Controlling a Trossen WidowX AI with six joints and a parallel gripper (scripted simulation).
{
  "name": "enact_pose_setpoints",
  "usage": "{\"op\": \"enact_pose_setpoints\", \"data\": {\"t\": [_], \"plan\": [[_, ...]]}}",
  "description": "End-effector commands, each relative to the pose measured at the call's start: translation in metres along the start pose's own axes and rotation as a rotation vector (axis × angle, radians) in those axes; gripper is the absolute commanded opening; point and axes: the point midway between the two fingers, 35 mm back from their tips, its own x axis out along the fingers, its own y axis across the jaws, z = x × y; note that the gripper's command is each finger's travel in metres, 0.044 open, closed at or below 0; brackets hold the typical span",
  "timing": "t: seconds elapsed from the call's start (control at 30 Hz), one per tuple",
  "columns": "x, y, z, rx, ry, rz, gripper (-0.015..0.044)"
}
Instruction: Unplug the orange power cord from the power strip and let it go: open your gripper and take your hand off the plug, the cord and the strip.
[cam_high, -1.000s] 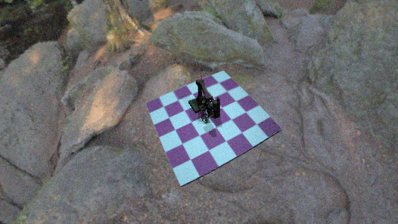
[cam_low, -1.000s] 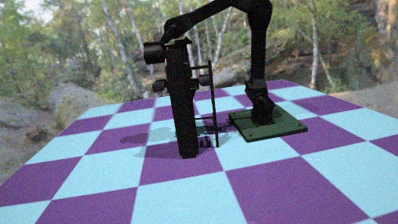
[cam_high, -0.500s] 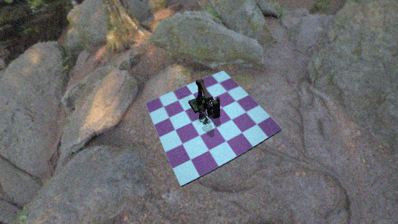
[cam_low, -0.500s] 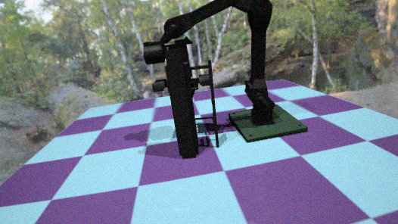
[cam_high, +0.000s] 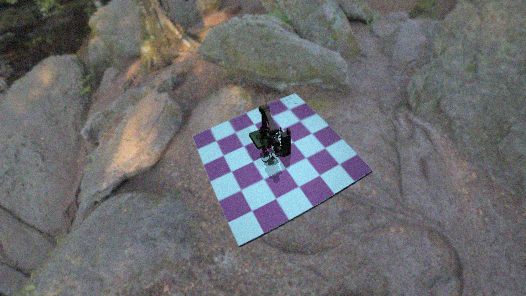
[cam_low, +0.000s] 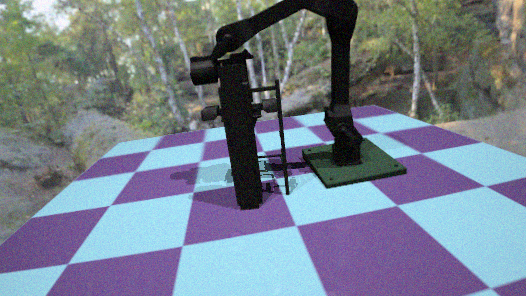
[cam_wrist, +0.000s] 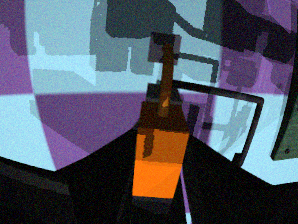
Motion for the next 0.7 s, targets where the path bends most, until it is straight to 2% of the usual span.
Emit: {"op": "enact_pose_setpoints", "data": {"t": [0.0, 0.47, 0.67], "plan": [[-0.003, 0.000, 0.027, 0.029, -0.068, 0.003, 0.0000], [-0.006, -0.004, 0.050, 0.030, -0.069, 0.002, 0.0000], [-0.004, -0.003, 0.044, 0.032, -0.066, 0.002, 0.0157]]}}
